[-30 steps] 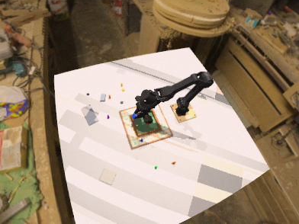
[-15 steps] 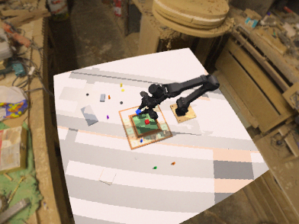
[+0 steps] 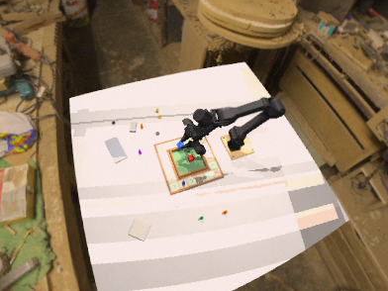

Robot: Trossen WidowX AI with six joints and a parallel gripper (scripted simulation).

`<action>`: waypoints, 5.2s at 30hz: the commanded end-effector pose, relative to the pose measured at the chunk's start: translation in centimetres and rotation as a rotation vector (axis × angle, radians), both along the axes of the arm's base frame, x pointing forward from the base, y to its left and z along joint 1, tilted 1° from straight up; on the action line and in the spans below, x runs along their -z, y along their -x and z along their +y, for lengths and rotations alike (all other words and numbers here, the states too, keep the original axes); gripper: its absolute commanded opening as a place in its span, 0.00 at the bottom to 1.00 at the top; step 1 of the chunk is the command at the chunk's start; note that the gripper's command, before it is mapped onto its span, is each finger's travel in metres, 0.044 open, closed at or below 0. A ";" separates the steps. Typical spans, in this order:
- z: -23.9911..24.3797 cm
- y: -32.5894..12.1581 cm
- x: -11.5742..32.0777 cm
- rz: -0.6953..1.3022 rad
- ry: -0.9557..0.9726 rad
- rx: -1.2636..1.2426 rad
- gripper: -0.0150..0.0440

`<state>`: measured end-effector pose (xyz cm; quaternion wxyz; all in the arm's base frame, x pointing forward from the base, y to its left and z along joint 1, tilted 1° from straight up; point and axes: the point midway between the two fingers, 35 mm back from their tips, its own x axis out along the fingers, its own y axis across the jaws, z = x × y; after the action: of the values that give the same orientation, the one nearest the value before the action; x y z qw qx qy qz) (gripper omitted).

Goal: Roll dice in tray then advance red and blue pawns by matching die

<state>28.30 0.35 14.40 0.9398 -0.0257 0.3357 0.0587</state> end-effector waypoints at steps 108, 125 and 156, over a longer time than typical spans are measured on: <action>-9.5 10.9 9.6 0.836 0.193 -0.145 0.31; -9.8 10.3 6.2 0.836 0.194 -0.145 0.25; -9.9 7.9 -2.6 0.833 0.194 -0.145 0.25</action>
<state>18.89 -9.36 17.22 0.7115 -0.1104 0.6868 0.0991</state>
